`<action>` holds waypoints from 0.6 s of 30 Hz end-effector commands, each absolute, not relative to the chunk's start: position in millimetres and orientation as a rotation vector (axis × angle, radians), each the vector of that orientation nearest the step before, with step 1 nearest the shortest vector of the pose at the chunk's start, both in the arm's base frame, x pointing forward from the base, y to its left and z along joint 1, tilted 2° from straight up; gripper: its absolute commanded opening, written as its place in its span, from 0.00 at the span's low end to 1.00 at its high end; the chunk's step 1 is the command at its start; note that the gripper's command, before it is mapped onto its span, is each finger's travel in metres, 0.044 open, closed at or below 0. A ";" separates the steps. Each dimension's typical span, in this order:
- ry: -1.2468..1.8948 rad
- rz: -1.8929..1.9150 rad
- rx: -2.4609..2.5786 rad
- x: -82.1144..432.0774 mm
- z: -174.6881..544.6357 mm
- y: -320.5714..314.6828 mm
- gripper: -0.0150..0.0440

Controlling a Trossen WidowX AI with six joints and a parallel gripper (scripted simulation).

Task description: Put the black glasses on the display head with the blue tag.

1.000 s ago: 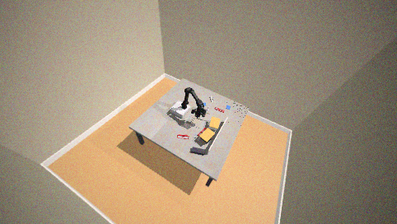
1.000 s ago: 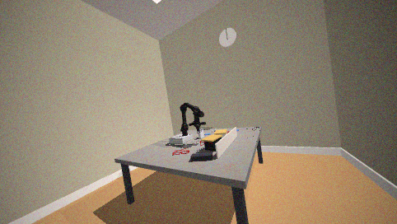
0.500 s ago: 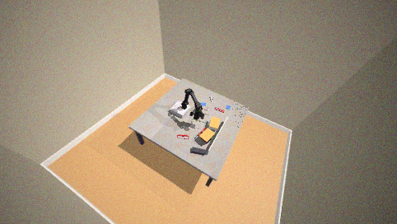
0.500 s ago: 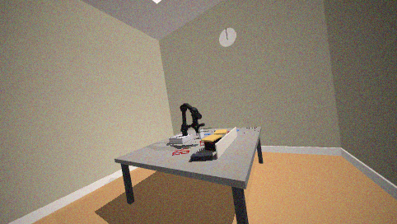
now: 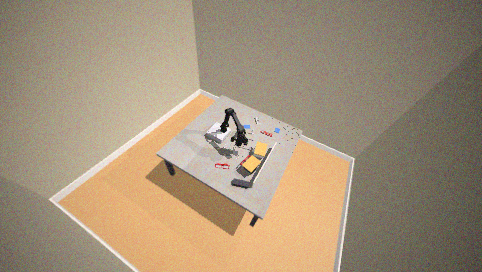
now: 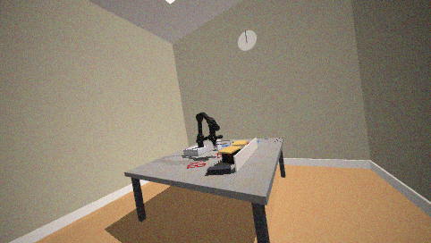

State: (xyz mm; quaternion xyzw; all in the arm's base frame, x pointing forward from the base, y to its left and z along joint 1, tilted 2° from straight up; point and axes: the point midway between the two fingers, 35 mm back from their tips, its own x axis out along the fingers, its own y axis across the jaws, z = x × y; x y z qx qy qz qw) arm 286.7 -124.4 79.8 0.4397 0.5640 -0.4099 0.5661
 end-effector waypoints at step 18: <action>1.327 -0.974 1.030 286.3 57.4 -123.6 0.25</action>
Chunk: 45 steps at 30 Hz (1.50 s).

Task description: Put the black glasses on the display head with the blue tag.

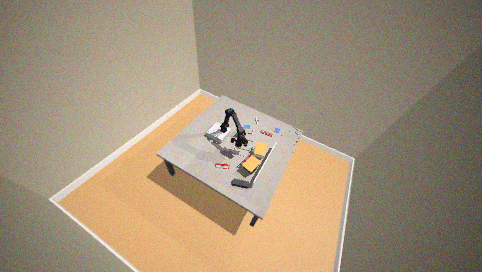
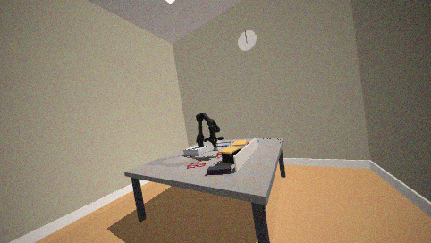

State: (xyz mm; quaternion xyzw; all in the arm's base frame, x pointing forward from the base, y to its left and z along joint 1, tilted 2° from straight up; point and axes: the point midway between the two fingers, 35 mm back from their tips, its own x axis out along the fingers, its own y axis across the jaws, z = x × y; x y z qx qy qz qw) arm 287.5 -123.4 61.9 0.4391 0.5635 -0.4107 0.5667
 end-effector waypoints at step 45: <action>1.321 -0.966 1.036 322.0 46.1 -112.8 0.25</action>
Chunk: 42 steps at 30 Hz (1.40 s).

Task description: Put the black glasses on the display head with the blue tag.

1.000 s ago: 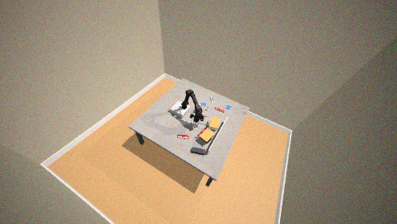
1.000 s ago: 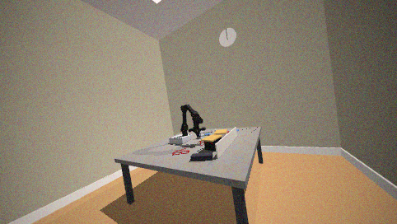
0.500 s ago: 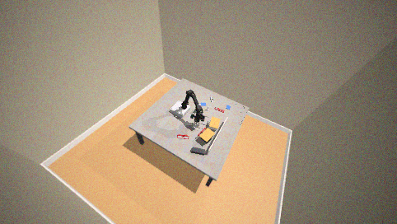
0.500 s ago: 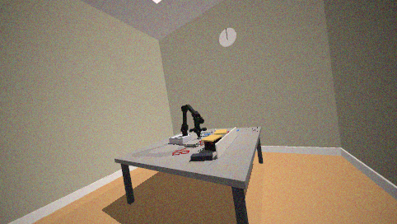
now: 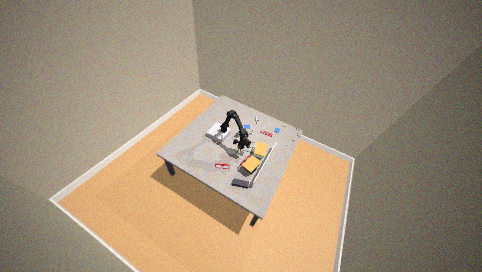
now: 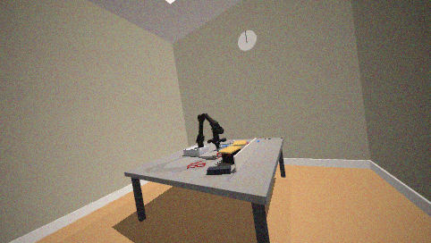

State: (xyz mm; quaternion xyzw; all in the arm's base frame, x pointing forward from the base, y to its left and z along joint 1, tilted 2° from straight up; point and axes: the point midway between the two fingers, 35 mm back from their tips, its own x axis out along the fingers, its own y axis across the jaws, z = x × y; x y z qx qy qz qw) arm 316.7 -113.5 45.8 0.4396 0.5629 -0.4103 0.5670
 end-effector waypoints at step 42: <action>1.318 -0.962 1.039 378.0 48.7 -96.6 0.25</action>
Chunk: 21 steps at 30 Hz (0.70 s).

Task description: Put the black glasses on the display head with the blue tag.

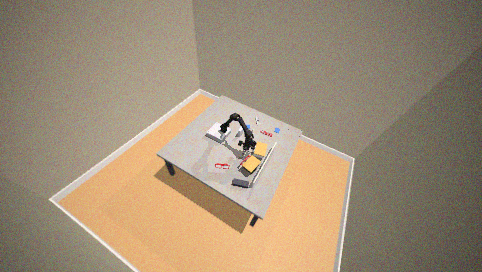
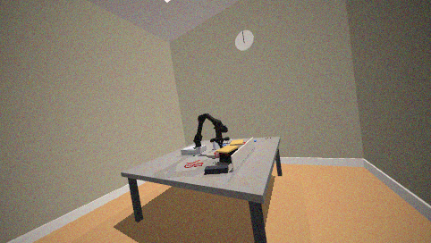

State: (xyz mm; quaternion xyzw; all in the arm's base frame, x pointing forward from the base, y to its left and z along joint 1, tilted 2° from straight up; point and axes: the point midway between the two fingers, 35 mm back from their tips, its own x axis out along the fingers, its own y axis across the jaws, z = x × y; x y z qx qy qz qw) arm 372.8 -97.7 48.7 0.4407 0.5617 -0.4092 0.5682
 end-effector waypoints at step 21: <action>1.316 -0.960 1.041 405.5 50.4 -88.7 0.25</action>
